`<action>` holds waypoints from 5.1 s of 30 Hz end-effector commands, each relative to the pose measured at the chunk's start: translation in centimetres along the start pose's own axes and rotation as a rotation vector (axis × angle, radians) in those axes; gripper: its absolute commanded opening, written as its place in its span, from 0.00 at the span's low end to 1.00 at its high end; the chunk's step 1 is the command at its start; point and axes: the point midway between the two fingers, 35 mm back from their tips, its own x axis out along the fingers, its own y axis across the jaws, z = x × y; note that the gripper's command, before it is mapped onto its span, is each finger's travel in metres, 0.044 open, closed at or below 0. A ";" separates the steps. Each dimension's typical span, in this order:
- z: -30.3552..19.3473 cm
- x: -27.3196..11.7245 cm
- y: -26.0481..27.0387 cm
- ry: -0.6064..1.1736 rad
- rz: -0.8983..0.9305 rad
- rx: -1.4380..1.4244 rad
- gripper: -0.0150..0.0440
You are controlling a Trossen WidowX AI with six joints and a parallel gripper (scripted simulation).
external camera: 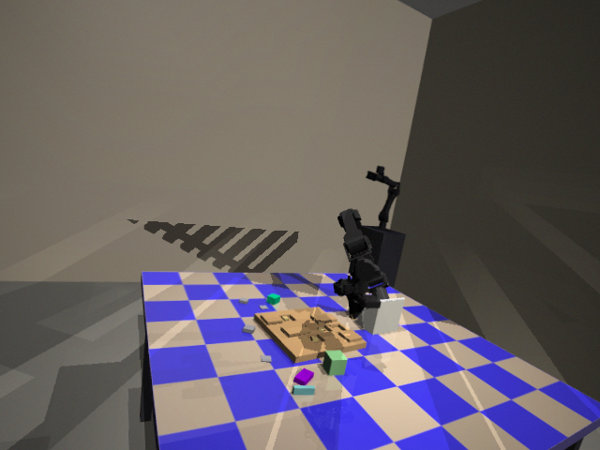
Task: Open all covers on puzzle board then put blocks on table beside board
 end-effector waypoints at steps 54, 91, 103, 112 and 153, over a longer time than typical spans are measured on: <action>-0.9 6.2 9.0 0.000 0.001 0.005 0.39; -1.2 12.0 8.6 -0.001 -0.005 0.006 0.39; -1.1 11.7 8.6 0.000 0.001 0.015 0.75; -1.0 10.6 8.7 0.000 0.002 0.013 1.00; 2.5 3.2 1.1 -0.001 0.012 -0.397 0.29</action>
